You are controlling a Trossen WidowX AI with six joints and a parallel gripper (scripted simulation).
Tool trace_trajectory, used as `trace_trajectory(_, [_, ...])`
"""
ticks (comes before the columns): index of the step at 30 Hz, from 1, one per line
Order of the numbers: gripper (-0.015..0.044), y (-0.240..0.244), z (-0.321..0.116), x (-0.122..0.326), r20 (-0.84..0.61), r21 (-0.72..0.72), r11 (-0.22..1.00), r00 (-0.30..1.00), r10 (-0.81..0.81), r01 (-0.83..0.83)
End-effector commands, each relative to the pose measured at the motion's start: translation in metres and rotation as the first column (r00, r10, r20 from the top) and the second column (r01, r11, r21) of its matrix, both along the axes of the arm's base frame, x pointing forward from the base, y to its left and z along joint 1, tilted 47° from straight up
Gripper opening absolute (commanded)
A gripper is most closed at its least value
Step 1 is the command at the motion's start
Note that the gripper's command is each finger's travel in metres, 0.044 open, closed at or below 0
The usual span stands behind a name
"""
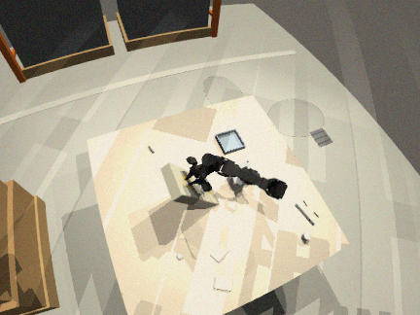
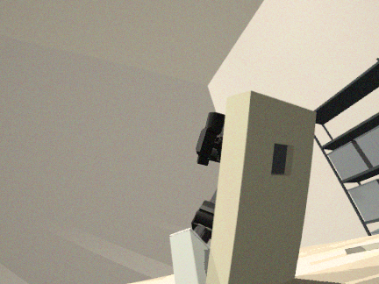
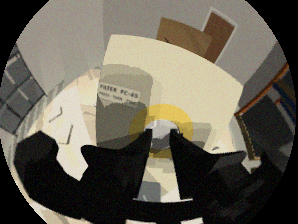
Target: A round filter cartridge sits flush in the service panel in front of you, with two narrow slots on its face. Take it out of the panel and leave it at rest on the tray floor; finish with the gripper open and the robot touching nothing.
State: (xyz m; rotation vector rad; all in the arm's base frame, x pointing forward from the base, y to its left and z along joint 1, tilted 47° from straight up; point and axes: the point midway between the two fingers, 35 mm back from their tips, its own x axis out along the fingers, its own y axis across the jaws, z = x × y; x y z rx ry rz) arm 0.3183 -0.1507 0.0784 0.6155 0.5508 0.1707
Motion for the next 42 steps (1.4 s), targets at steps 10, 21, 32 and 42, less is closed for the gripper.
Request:
trace_trajectory(10, [0.0,-0.011,0.007,-0.02,-0.029,0.0,1.0,1.0,0.002,-0.002])
trace_trajectory(21, [0.0,-0.022,0.031,-0.061,-0.012,-0.018,1.0,1.0,0.011,-0.011])
trace_trajectory(32, [0.0,-0.015,0.025,-0.066,-0.011,-0.018,1.0,1.0,0.011,-0.011])
trace_trajectory(42, [0.0,0.009,0.005,-0.08,-0.011,-0.017,1.0,1.0,0.011,-0.011])
